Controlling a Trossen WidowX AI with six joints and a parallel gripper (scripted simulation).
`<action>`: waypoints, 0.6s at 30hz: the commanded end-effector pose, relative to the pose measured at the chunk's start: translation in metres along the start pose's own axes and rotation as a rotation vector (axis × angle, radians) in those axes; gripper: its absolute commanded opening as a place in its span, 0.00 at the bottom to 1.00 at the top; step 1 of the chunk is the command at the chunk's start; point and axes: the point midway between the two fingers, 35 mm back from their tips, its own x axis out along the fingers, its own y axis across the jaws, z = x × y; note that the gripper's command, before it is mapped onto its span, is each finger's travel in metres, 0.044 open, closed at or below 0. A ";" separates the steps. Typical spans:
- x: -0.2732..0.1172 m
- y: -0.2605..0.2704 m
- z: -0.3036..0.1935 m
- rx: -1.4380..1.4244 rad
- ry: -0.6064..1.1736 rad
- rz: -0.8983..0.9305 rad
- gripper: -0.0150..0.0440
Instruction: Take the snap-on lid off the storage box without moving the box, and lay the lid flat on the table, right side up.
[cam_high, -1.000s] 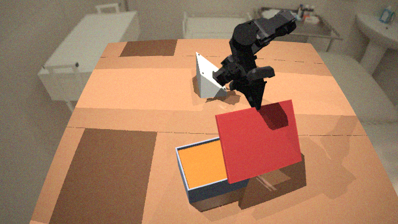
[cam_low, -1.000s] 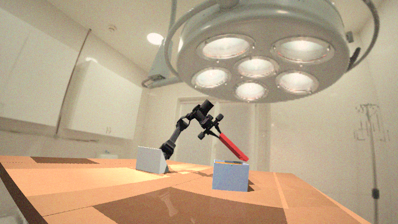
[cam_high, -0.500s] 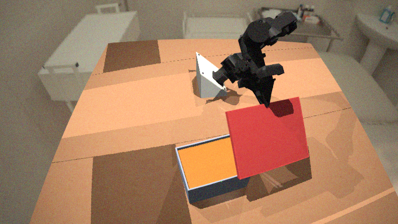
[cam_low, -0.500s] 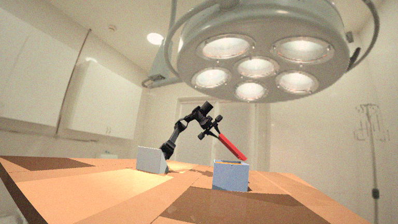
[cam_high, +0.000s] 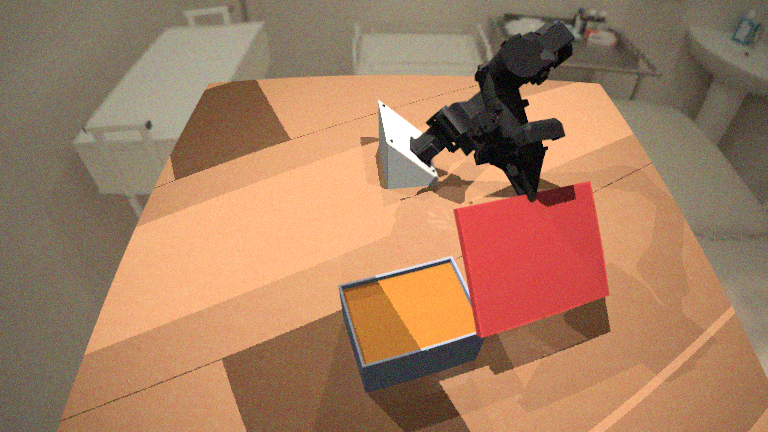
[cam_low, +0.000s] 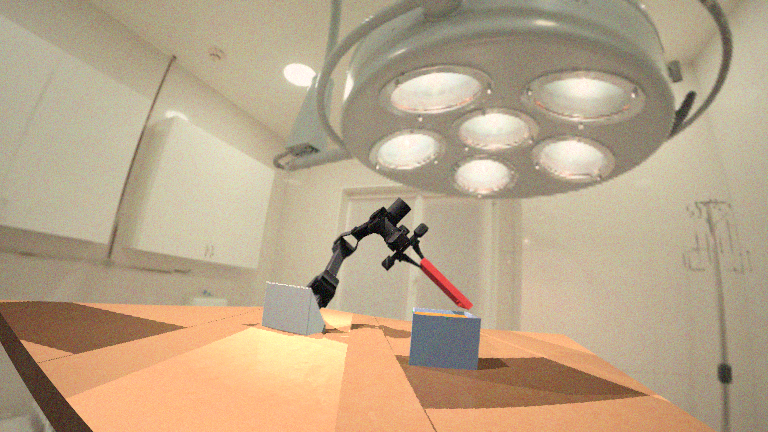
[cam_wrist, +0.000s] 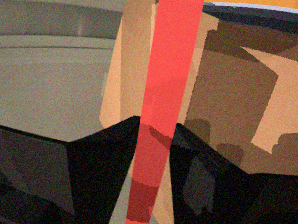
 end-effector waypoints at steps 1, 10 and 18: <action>-0.002 0.000 -0.006 0.001 -0.007 0.005 0.25; -0.003 -0.001 -0.024 0.002 -0.007 0.005 0.25; -0.005 -0.002 -0.040 0.003 -0.006 0.004 0.25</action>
